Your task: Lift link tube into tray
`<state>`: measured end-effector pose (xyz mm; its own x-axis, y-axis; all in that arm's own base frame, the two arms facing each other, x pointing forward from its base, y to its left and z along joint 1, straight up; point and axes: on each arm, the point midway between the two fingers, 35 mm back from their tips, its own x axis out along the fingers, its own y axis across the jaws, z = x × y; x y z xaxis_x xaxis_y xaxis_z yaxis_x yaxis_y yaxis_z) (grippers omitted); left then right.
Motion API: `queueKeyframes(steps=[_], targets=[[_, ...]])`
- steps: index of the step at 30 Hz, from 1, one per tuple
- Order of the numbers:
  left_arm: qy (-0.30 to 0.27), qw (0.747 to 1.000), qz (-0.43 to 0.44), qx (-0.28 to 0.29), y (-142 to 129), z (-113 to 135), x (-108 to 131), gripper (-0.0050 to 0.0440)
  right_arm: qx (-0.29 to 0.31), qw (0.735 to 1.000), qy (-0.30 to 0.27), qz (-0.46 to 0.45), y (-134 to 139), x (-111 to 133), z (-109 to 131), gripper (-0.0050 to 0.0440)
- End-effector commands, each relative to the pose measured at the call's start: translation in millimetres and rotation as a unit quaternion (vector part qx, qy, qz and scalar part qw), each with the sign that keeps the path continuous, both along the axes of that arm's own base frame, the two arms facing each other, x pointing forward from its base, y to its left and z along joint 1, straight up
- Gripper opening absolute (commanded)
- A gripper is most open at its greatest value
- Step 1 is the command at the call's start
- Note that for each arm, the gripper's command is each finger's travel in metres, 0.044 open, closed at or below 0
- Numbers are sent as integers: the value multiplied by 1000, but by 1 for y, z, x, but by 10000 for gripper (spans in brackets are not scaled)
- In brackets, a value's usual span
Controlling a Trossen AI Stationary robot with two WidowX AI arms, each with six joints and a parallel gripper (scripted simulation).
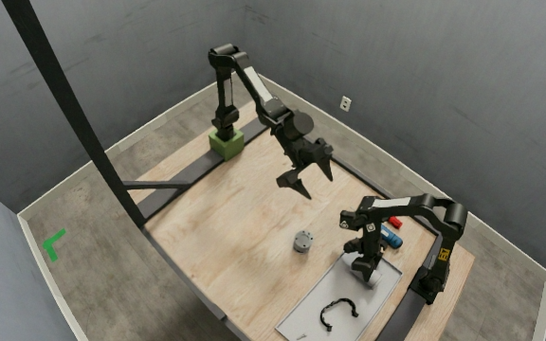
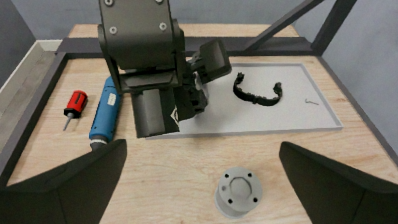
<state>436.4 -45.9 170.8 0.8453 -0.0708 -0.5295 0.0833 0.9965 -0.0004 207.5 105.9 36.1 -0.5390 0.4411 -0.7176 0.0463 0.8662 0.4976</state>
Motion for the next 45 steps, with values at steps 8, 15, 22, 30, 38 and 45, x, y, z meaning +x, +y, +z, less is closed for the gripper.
queueKeyframes(steps=[8,15,22,30,38,45], targets=[[-13,1000,0,-1,0,11,1,440,2,1000,-11,-1,1,3,1,212],[-13,1000,0,-1,0,11,1,440,1,1000,-3,-1,0,0,-6,212],[-13,1000,0,-1,0,11,1,440,2,1000,-11,-1,1,3,-5,212],[-13,1000,0,-1,0,11,1,440,2,1000,-10,-1,1,3,-7,212],[-13,1000,0,-1,0,11,1,440,2,1000,-10,-1,1,3,-7,308],[-13,1000,0,-1,0,11,1,440,2,1000,-10,-1,1,3,-7,440]])
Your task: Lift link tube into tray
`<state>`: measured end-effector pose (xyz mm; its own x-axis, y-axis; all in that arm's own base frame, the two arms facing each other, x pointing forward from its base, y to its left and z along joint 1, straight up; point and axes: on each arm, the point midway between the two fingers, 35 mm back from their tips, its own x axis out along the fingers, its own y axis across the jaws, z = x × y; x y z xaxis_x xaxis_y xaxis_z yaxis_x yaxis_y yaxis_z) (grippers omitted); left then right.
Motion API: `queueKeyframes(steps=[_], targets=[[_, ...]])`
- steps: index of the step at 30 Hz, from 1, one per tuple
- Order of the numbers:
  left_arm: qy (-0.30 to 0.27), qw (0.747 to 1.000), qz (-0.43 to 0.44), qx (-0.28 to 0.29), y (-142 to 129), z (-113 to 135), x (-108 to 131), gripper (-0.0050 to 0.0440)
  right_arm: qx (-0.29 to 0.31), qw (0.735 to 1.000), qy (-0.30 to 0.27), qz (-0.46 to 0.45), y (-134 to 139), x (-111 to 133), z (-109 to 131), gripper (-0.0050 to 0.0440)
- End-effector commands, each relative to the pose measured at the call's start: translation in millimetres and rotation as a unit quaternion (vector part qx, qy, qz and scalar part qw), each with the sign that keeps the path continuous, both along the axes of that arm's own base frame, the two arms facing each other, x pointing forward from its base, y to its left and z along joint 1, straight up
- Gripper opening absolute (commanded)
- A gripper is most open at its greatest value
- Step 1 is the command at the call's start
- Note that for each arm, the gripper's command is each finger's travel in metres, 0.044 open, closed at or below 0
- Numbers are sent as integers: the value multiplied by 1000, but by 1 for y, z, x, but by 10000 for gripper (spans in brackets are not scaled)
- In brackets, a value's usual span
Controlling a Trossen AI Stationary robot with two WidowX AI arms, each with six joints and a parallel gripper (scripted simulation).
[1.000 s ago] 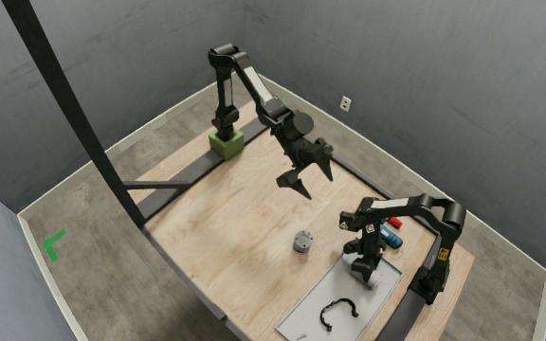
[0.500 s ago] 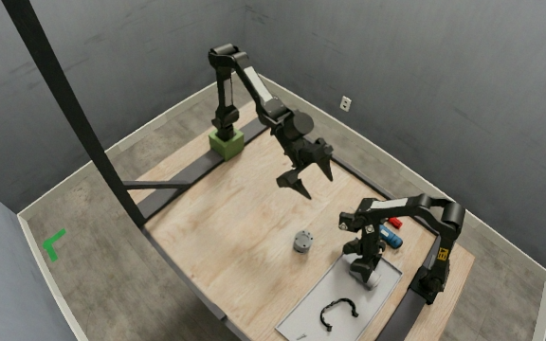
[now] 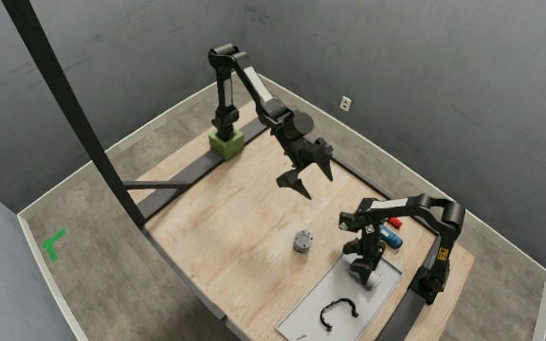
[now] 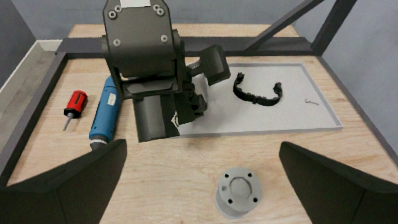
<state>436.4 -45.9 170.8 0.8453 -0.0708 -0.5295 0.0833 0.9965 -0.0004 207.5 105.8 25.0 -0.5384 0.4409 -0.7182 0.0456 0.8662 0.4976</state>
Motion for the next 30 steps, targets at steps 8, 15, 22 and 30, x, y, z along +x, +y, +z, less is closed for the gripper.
queueKeyframes(steps=[8,15,22,30], targets=[[-13,1000,0,-1,0,11,1,440,2,1000,-13,0,-4,10,11,440],[-13,1000,0,-1,0,11,1,440,2,1000,-11,0,-9,15,17,440],[-13,1000,0,-1,0,11,1,440,1,1000,-9,0,-29,38,49,440],[-13,1000,0,-1,0,11,1,440,-5,999,-35,8,-26,31,57,440]])
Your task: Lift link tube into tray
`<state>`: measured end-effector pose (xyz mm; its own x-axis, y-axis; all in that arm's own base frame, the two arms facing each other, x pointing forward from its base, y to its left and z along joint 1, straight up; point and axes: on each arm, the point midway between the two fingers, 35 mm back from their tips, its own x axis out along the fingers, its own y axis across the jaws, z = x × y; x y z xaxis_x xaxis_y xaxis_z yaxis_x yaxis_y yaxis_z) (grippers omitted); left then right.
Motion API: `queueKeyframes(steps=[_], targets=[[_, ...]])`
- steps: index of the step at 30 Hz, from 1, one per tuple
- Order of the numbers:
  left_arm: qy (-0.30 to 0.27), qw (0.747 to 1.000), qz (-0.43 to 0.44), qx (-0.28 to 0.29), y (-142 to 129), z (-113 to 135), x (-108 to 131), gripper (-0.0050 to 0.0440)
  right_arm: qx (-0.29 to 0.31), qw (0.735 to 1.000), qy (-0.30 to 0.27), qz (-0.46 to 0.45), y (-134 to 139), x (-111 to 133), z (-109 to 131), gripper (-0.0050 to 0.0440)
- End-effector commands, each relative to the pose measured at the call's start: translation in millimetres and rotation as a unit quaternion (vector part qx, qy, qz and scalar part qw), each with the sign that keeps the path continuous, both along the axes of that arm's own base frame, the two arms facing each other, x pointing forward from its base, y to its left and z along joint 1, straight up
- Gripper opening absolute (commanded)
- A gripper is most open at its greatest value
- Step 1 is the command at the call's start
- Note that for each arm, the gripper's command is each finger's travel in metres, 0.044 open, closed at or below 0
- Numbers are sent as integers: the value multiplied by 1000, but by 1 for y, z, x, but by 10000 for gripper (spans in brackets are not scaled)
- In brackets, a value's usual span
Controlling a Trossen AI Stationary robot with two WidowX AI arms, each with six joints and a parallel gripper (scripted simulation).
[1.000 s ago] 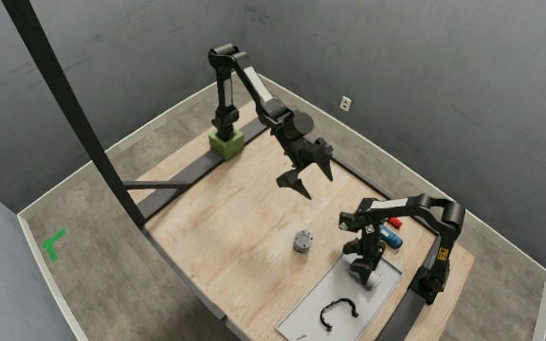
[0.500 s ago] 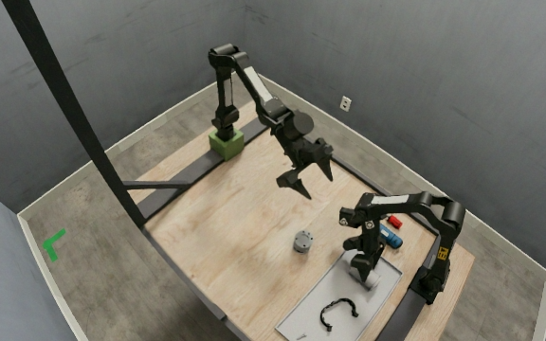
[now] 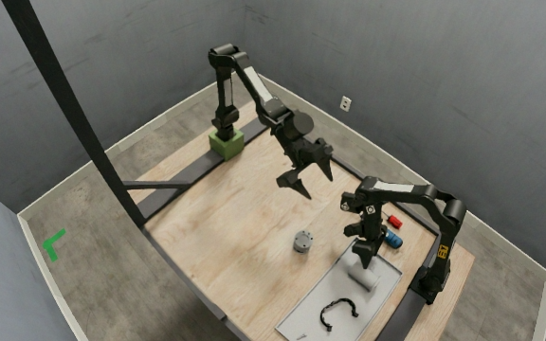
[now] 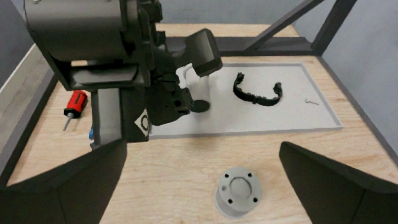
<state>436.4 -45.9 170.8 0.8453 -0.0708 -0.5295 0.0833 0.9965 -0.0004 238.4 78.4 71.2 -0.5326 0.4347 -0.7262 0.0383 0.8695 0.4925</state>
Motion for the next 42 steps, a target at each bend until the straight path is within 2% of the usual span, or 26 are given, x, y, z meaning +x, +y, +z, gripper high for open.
queueKeyframes(steps=[1,7,10,26,30,32,39,42], targets=[[-13,1000,0,-1,0,11,1,440,-6,999,-39,8,2,-1,12,440],[-13,1000,0,-1,0,11,1,440,-26,992,-121,31,5,-9,25,440],[-13,1000,0,-1,0,11,1,440,-31,988,-143,37,6,-12,27,440],[-13,1000,0,-1,0,11,1,440,-33,987,-153,41,8,-14,30,440],[-13,1000,0,-1,0,11,1,440,-43,978,-198,56,11,-19,36,440],[-13,1000,0,-1,0,11,1,440,-43,978,-198,56,11,-19,36,440],[-13,1000,0,-1,0,11,1,440,-64,949,-297,88,18,-30,50,440],[-13,1000,0,-1,0,11,1,440,-66,946,-305,90,18,-31,51,440]])
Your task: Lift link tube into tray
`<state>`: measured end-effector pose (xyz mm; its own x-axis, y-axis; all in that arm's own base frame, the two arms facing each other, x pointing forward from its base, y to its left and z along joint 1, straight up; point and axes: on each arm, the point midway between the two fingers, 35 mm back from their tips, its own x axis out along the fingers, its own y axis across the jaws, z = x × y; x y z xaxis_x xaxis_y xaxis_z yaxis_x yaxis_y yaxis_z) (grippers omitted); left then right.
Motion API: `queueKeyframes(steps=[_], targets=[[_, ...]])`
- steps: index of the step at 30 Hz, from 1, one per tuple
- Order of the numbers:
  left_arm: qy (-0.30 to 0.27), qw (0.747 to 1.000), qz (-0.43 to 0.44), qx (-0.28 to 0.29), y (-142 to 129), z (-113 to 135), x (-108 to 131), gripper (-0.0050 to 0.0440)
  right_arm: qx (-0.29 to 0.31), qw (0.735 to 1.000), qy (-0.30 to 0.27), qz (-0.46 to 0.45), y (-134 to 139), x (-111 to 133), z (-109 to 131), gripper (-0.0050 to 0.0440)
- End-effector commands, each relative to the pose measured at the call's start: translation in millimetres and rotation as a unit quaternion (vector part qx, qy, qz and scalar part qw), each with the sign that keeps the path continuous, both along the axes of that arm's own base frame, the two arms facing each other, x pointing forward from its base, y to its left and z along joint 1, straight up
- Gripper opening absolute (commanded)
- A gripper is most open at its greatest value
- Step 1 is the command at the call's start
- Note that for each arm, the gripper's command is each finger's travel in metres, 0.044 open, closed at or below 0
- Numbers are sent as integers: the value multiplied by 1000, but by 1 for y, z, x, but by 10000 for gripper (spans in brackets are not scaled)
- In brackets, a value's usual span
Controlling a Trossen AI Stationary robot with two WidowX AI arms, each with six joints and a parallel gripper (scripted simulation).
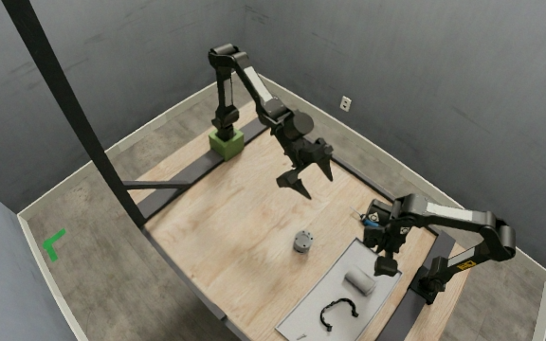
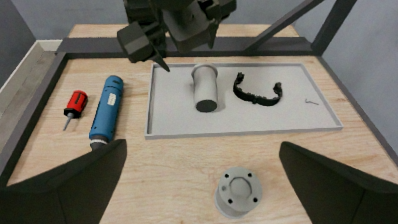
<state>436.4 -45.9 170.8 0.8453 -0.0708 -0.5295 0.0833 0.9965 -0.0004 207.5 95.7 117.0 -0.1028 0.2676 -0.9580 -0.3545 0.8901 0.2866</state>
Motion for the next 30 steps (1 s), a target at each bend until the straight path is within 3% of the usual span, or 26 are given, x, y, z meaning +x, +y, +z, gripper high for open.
queueKeyframes(steps=[1,14,30], targets=[[-13,1000,0,-1,0,11,1,440,-3,1000,-26,3,1,0,6,440],[-13,1000,0,-1,0,11,1,440,-5,1000,-30,5,3,-2,6,440],[-13,1000,0,-1,0,11,1,440,-37,975,-204,80,24,-19,15,440]])
